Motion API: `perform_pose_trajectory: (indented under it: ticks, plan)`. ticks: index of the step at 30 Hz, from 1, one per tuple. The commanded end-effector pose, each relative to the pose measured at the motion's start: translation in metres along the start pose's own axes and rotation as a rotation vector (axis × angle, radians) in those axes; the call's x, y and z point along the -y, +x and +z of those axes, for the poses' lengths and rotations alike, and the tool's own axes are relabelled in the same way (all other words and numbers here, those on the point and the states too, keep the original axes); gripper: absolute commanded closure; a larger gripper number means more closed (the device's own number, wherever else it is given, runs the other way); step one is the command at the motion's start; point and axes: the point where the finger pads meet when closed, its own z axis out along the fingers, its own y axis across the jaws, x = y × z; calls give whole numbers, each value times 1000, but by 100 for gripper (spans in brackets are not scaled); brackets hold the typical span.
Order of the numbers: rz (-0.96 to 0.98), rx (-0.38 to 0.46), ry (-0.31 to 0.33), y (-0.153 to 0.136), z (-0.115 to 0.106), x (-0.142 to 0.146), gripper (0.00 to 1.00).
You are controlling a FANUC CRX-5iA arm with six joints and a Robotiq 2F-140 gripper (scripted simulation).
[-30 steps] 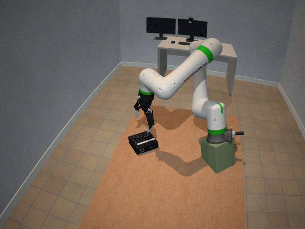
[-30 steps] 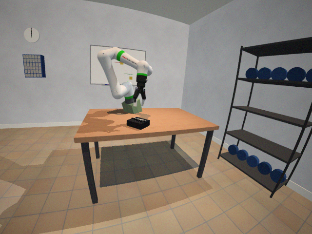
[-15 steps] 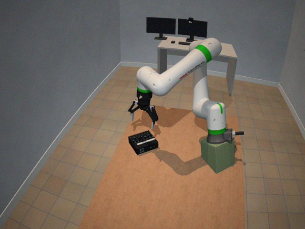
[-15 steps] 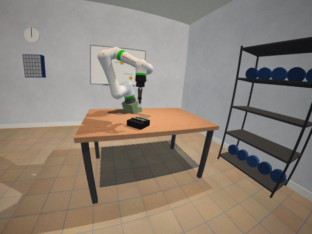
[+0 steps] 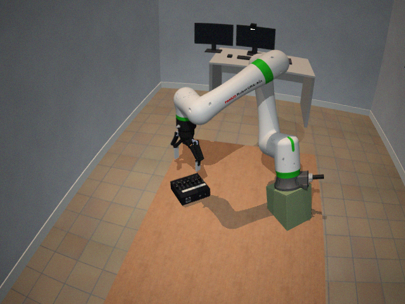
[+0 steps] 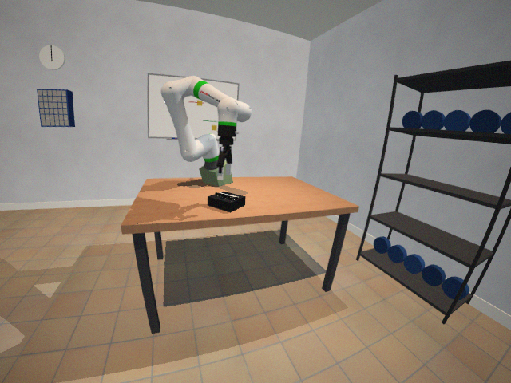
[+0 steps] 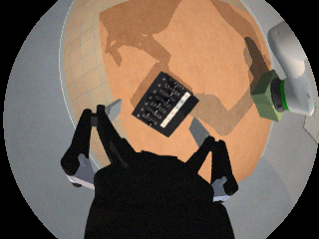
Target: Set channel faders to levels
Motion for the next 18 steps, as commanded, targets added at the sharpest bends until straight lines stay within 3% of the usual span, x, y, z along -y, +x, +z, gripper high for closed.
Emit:
perform_pose_trajectory:
  ticks: [1,5,6,18]
  plan:
    - [278,-5,26,8,12,24,0]
    - [365,-2,29,11,16,33,0]
    - [493,1,35,13,18,37,0]
    - [991,32,46,31,39,72,0]
